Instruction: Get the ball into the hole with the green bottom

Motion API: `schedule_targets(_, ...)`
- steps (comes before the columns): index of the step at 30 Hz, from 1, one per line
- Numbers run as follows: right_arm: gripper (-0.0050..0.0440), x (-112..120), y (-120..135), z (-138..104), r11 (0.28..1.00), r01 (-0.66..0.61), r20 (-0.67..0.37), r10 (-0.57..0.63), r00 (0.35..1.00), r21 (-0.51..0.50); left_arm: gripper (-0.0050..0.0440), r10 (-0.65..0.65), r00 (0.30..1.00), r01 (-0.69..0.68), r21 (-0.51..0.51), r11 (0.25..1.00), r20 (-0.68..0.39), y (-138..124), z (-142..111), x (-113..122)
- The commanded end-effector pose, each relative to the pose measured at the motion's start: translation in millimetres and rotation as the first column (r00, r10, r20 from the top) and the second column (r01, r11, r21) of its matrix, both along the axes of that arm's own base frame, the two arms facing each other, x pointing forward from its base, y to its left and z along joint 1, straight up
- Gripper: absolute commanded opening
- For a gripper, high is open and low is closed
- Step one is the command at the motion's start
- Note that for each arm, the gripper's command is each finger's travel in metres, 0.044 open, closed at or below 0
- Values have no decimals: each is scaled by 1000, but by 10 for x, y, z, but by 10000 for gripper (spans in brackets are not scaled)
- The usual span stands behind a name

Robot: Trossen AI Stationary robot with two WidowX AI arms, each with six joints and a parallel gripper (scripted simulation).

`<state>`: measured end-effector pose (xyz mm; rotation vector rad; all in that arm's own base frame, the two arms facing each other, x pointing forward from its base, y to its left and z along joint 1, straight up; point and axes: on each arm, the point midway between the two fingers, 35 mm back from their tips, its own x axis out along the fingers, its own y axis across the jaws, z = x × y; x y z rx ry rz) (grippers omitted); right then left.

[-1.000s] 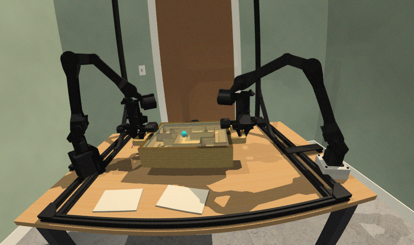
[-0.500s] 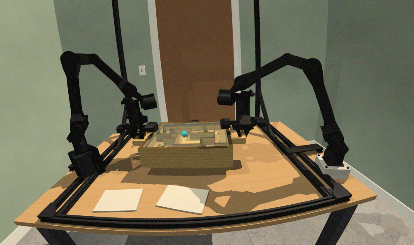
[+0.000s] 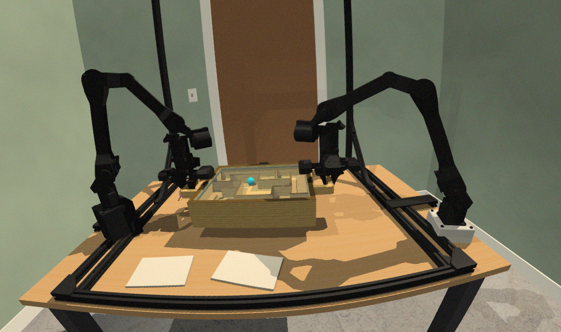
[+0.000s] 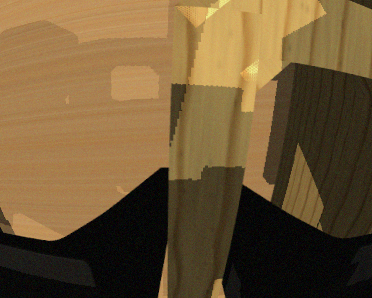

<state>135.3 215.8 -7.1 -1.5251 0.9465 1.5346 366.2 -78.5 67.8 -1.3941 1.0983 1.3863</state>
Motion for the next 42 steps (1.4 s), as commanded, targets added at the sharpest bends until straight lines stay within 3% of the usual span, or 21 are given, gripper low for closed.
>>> schedule_targets(1,20,-15,-1,-45,1000,-1,17,1,1000,8,20,-1,1000,1,-4,1000,-18,-1,48,19)
schedule_targets(42,20,-15,-1,-36,1000,-1,14,1,1000,6,20,-1,1000,1,-3,1000,-16,-2,41,16)
